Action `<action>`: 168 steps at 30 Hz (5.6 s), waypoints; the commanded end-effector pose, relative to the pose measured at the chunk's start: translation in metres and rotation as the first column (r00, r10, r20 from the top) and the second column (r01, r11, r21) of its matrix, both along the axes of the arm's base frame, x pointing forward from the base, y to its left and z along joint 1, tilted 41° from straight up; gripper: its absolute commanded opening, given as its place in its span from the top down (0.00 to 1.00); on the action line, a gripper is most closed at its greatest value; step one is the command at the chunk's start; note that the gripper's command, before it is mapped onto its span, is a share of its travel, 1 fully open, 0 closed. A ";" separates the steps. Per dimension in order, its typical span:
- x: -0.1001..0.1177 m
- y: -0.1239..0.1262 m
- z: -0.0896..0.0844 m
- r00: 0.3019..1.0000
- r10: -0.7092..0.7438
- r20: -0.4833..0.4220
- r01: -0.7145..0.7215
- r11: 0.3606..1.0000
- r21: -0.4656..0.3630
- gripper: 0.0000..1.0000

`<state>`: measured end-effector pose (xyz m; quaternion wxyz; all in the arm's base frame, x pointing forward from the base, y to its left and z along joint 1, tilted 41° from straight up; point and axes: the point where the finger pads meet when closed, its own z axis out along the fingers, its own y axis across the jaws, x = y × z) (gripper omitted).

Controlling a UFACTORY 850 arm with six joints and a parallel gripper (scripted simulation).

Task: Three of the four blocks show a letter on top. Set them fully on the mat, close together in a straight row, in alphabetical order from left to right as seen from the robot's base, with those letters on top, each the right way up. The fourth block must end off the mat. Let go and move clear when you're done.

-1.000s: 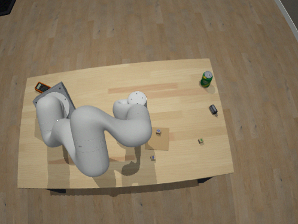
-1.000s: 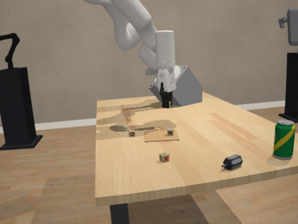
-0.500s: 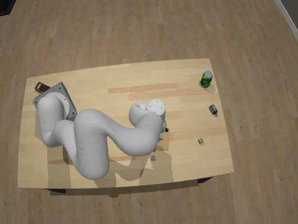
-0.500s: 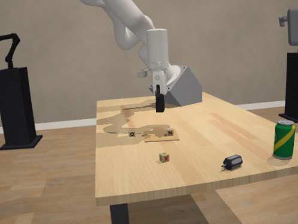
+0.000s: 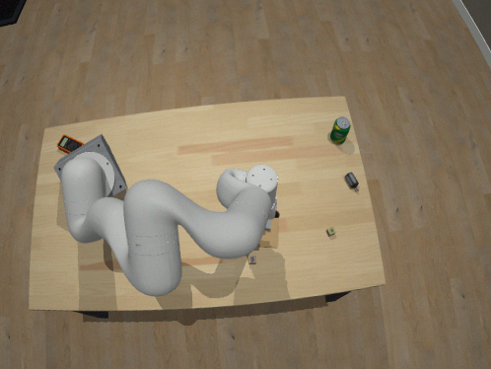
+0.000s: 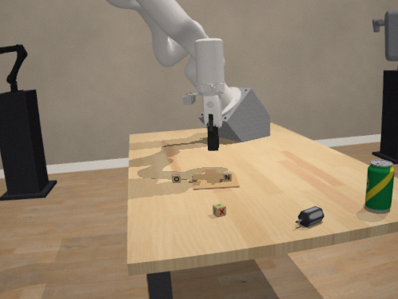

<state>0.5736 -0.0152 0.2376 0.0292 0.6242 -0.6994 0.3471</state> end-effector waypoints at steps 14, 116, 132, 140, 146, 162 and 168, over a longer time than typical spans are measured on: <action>0.016 -0.019 -0.027 1.000 0.000 0.001 0.000 1.000 0.000 0.77; 0.041 -0.051 -0.074 1.000 0.000 0.001 0.000 1.000 0.000 0.77; 0.041 -0.051 -0.074 1.000 0.000 0.001 0.000 1.000 0.000 0.77; 0.041 -0.051 -0.074 1.000 0.000 0.001 0.000 1.000 0.000 0.65; 0.041 -0.051 -0.074 1.000 0.000 0.001 0.000 1.000 0.000 0.57; 0.037 -0.047 -0.068 1.000 0.000 0.001 0.000 1.000 0.000 0.57; 0.031 -0.039 -0.055 1.000 0.000 0.001 0.000 1.000 0.000 0.57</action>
